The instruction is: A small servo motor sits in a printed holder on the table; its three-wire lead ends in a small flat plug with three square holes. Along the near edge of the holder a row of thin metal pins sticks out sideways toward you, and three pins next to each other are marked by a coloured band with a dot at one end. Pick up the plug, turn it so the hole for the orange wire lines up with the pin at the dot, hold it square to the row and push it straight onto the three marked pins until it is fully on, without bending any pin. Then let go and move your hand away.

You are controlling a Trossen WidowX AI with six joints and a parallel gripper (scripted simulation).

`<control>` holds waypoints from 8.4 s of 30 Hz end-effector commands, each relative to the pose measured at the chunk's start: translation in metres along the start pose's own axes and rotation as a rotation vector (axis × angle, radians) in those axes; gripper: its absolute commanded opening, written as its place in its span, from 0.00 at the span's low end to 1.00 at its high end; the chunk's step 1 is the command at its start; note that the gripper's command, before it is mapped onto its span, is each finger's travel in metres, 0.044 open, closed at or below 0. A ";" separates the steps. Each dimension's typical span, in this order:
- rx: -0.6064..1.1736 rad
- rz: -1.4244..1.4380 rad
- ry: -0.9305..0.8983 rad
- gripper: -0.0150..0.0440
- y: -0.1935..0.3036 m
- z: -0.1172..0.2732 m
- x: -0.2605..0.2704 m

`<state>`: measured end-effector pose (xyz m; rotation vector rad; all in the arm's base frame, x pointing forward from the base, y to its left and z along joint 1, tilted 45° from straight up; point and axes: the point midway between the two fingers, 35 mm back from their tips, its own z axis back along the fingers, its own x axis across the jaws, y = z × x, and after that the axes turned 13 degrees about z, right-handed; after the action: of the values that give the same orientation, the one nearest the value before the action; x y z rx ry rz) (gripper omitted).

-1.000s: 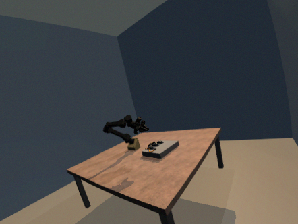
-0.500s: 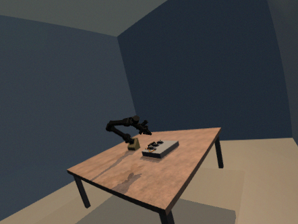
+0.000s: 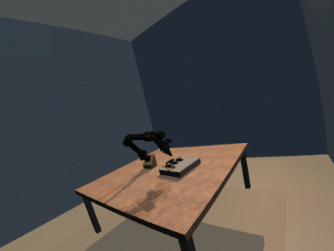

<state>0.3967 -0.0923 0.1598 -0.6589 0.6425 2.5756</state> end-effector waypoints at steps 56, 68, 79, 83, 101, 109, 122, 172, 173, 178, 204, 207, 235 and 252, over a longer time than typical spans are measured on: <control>0.258 0.802 -0.457 0.36 0.034 -0.092 0.038; 0.256 0.801 -0.457 0.25 0.027 -0.077 0.032; 0.257 0.788 -0.455 0.25 0.010 -0.040 0.022; 0.271 0.709 -0.442 0.25 0.006 -0.037 0.029; 0.351 0.220 -0.358 0.25 -0.011 -0.015 0.081; 0.386 0.003 -0.318 0.25 -0.015 -0.006 0.105; 0.441 -0.350 -0.247 0.25 -0.016 0.007 0.147; 0.532 -1.016 -0.076 0.25 0.011 -0.021 0.205; 0.532 -1.016 -0.076 0.25 0.011 -0.021 0.205; 0.532 -1.016 -0.076 0.25 0.010 -0.023 0.202; 0.531 -1.016 -0.076 0.25 0.007 -0.027 0.196; 0.531 -1.016 -0.076 0.25 0.006 -0.027 0.195; 0.531 -1.017 -0.076 0.70 0.002 -0.028 0.186; 0.531 -1.016 -0.078 1.00 -0.019 0.019 0.170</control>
<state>0.2620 -0.0224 0.0786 -0.5055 0.6827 1.4151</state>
